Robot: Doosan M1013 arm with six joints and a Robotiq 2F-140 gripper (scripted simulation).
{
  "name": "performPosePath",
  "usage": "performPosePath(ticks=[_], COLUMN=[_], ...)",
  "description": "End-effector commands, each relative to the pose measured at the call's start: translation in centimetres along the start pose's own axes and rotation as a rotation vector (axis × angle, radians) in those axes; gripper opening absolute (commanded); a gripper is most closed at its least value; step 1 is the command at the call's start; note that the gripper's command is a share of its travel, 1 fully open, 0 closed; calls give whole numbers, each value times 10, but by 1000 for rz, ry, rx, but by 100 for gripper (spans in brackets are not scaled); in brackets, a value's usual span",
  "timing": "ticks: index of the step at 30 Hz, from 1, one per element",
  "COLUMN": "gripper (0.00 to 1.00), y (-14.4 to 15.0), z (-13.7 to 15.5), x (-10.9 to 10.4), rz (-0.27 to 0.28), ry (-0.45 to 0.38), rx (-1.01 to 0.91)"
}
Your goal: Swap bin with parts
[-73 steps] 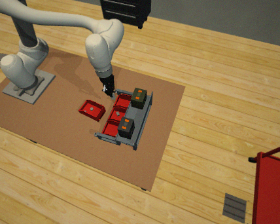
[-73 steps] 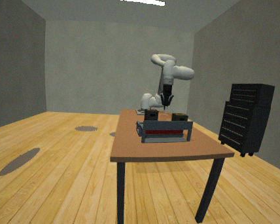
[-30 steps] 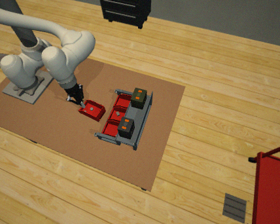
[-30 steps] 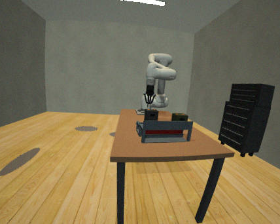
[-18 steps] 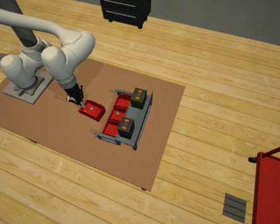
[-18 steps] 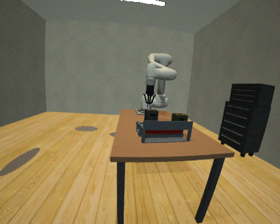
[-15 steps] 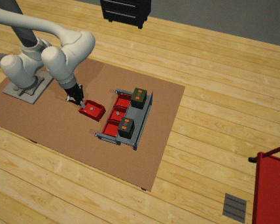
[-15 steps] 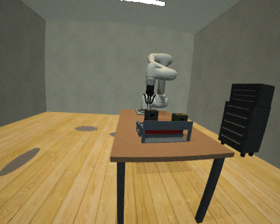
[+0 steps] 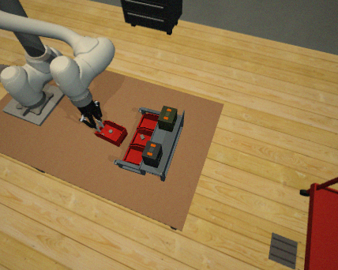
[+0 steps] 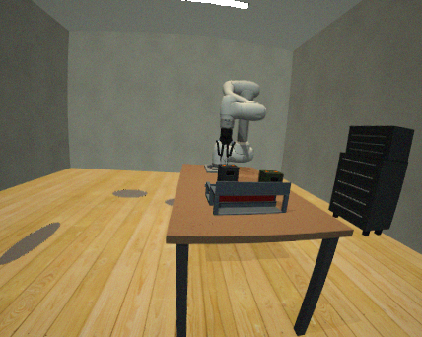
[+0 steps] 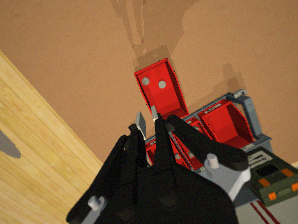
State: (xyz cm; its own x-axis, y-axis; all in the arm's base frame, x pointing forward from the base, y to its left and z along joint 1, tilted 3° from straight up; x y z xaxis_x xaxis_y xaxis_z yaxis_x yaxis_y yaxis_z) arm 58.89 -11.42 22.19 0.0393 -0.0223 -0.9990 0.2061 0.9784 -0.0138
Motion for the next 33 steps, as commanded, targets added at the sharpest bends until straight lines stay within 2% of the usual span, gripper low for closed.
performPosePath(ticks=[1, 33], gripper=[24, 24], y=[-1, -1], z=[-1, -1], x=[1, 5], rz=[5, 5], ry=[-2, -2], rx=[3, 4])
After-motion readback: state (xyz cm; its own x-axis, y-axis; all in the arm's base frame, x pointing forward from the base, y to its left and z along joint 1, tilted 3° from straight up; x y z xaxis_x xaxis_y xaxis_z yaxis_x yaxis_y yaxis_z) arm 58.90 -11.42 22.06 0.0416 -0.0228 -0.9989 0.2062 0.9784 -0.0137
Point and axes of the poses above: the point where the finger pads meet when closed, its own x axis out along the fingers, its own y axis across the jaws, z = x × y, the point moved 3 cm from there along -x, back along the fingers, and after that the axes turned 3 degrees about x, right-handed, at the moved point
